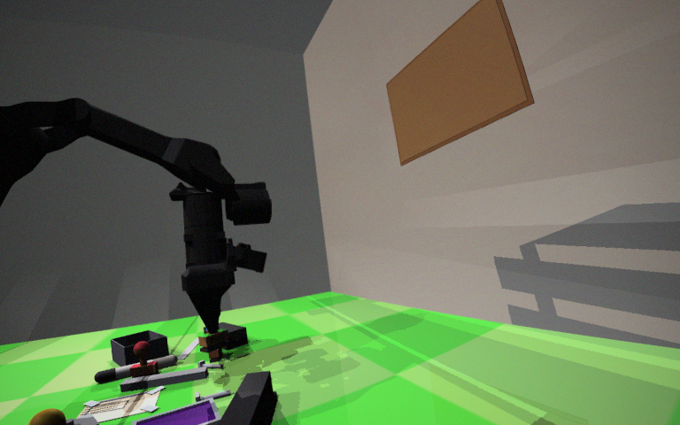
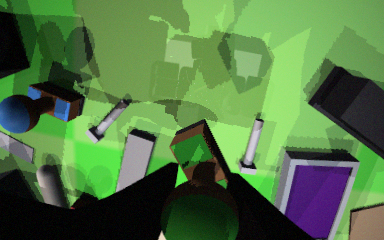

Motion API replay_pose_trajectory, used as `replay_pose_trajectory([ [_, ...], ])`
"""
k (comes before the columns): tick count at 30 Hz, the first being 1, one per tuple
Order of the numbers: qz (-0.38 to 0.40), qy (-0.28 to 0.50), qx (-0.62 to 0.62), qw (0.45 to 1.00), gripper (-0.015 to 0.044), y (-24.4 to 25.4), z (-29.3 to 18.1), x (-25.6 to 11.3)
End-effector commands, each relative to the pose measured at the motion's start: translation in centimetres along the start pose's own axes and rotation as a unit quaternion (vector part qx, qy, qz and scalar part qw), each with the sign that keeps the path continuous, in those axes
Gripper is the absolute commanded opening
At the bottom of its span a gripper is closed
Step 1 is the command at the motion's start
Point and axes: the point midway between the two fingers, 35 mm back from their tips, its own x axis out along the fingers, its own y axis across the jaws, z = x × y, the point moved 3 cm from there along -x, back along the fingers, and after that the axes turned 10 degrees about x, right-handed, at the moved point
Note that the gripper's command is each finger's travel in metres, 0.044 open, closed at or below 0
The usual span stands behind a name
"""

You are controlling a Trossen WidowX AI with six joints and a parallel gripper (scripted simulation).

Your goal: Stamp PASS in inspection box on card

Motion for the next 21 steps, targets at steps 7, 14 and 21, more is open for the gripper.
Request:
replay_pose_trajectory([
  [7, 0.003, -0.002, -0.002, 1.000, 0.0000, 0.0, 0.0, -0.8],
  [14, 0.003, -0.002, -0.002, 1.000, 0.0000, 0.0, -0.1, -1.1],
  [21, 0.002, -0.002, -0.002, 1.000, 0.0000, -2.2, -0.4, -1.2],
])
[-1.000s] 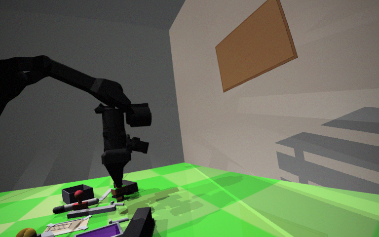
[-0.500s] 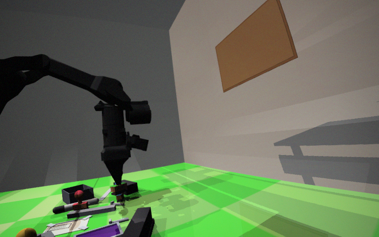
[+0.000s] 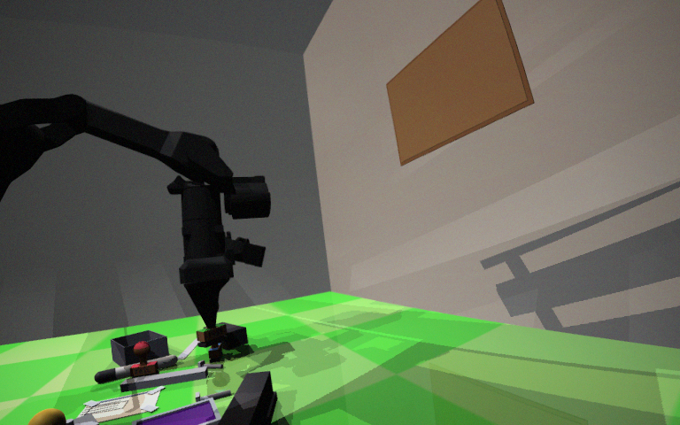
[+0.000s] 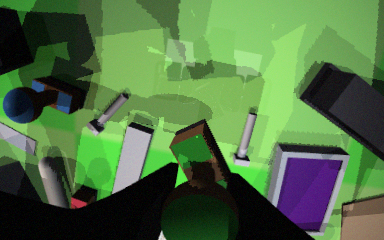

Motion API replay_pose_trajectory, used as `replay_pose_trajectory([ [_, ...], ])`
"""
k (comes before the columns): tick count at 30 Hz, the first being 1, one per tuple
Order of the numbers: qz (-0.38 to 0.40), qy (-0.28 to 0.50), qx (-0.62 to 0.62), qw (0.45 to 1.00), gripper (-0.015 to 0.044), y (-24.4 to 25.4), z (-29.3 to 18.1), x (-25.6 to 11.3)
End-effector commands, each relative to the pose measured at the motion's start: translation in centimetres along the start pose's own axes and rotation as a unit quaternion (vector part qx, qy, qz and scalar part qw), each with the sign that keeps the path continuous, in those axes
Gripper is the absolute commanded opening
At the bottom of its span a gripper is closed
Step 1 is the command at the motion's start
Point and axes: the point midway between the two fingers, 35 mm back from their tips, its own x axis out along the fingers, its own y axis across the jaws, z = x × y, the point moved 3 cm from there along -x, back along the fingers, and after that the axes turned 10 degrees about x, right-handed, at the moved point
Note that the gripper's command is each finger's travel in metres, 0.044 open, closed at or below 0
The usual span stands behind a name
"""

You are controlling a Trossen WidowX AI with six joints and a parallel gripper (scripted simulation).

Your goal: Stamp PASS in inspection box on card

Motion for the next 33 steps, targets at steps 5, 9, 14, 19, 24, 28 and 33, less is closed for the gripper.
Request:
replay_pose_trajectory([
  [5, -0.001, -0.002, 0.002, 1.000, 0.0000, -4.8, -1.0, -0.4],
  [9, -0.002, -0.002, 0.002, 1.000, 0.0000, -7.2, -1.8, -0.4],
  [14, -0.004, -0.001, 0.002, 1.000, 0.0000, -10.0, -3.0, -0.4],
  [19, -0.004, -0.001, 0.002, 1.000, 0.0000, -10.8, -3.4, -0.4],
  [24, -0.004, -0.001, 0.002, 1.000, 0.0000, -10.8, -3.4, -0.3],
  [28, -0.004, -0.001, 0.003, 1.000, 0.0000, -10.8, -3.3, 0.0],
  [33, -0.004, -0.001, 0.003, 1.000, 0.0000, -10.8, -3.3, 0.3],
])
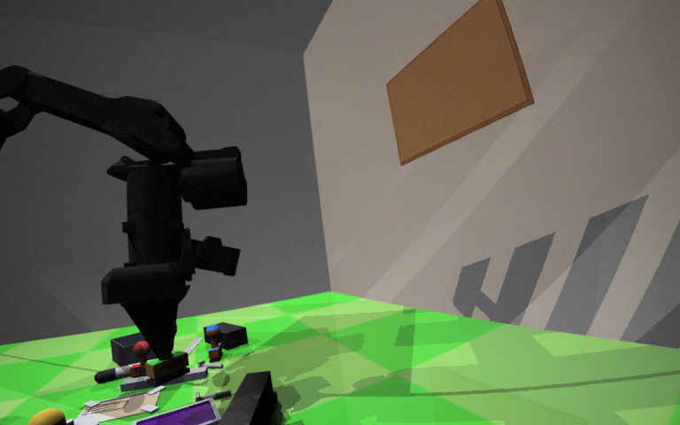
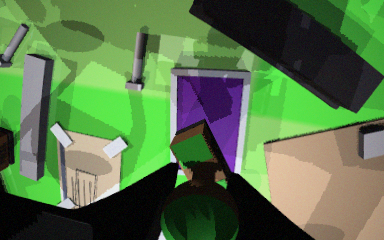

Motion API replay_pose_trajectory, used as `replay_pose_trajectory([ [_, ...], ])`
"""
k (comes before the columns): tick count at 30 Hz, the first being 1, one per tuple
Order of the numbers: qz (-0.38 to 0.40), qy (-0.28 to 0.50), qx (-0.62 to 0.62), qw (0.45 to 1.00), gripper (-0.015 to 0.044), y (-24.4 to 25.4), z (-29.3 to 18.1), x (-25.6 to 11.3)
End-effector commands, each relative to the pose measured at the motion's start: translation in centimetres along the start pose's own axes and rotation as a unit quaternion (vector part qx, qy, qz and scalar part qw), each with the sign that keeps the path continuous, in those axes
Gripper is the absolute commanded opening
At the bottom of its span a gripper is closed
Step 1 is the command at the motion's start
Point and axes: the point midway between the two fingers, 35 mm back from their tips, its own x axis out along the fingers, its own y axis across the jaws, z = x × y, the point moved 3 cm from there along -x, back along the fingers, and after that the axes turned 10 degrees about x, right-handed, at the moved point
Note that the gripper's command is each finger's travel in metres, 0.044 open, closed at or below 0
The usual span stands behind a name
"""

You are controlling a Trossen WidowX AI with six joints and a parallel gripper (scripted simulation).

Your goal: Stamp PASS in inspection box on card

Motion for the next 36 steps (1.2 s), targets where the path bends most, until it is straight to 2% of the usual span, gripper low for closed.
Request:
replay_pose_trajectory([
  [1, 0.001, -0.002, -0.002, 1.000, 0.0000, 0.0, 0.0, 0.3],
  [36, 0.001, -0.002, -0.001, 1.000, 0.0000, -0.1, 0.1, 2.6],
])
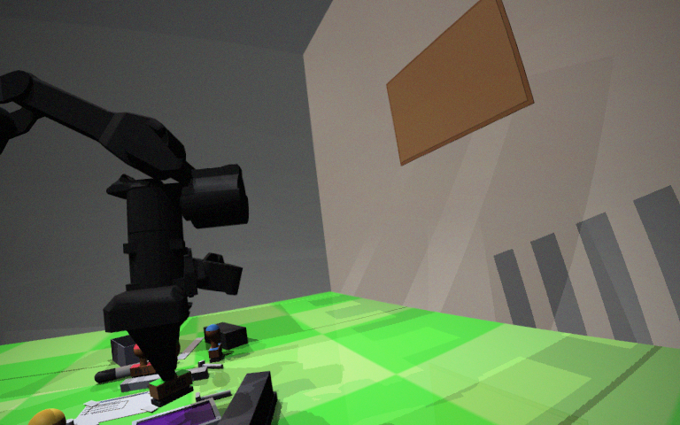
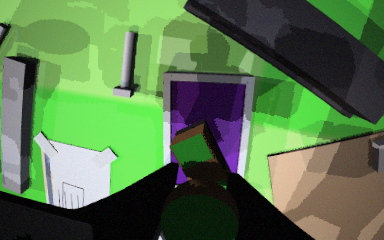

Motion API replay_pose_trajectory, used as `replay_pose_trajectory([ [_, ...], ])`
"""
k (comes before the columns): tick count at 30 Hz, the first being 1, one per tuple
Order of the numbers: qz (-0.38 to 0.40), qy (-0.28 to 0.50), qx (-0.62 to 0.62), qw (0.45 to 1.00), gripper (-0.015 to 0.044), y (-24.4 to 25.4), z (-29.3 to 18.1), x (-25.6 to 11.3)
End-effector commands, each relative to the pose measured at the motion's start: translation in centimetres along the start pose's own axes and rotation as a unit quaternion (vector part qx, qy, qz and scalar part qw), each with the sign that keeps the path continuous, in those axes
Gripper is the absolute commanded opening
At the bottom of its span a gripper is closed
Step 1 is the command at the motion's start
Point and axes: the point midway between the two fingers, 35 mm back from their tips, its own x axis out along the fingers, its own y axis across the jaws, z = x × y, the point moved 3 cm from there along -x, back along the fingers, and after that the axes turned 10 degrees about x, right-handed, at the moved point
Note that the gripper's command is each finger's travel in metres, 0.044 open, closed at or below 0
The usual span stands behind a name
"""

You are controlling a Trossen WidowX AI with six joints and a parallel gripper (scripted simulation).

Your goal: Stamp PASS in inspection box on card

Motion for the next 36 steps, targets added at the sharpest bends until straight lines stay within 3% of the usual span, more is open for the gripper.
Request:
replay_pose_trajectory([
  [1, 0.001, 0.002, -0.001, 1.000, 0.0000, 0.0, 0.0, 0.5],
  [36, 0.002, 0.002, 0.000, 1.000, 0.0000, 0.0, -0.1, 2.6],
])
